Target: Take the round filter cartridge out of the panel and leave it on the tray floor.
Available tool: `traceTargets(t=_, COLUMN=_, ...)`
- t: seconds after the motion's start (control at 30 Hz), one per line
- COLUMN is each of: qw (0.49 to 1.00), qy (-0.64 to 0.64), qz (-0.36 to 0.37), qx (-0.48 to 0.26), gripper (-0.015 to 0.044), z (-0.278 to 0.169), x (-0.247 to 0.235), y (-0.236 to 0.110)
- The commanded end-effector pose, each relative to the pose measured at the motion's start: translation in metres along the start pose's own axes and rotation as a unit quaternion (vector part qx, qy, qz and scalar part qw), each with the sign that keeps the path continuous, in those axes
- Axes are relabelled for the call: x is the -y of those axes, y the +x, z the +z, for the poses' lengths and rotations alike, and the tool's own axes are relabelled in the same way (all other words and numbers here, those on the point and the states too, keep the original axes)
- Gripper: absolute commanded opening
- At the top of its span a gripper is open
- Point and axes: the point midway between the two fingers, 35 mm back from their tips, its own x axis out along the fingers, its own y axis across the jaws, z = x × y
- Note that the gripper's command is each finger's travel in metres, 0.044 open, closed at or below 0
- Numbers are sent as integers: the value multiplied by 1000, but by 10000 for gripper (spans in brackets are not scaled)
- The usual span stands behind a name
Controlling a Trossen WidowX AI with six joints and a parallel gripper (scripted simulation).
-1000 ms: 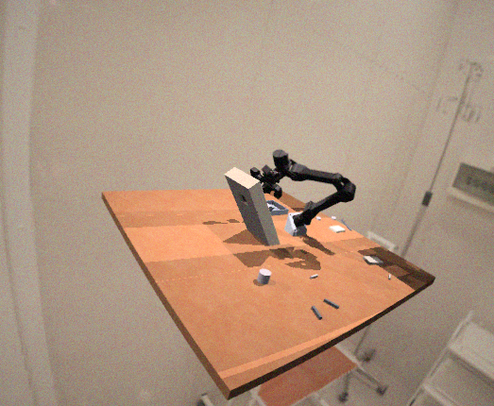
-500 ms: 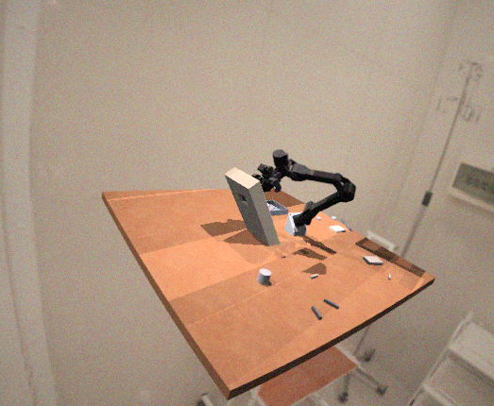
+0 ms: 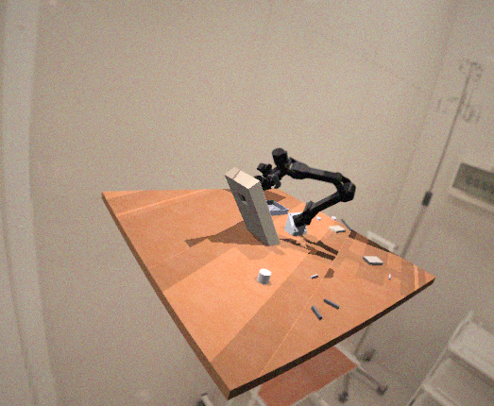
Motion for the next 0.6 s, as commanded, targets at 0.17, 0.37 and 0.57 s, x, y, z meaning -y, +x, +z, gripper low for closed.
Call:
traceTargets(t=0.17, qw=1000, qy=-8, qz=-6, qx=1, gripper=0, z=0, x=6, y=-40)
traceTargets(t=0.37, qw=1000, qy=-19, qz=-1, qx=4, gripper=0, z=-2, x=2, y=-64)
traceTargets(t=0.57, qw=1000, qy=-20, qz=0, qx=5, gripper=0, z=-4, x=3, y=-66)
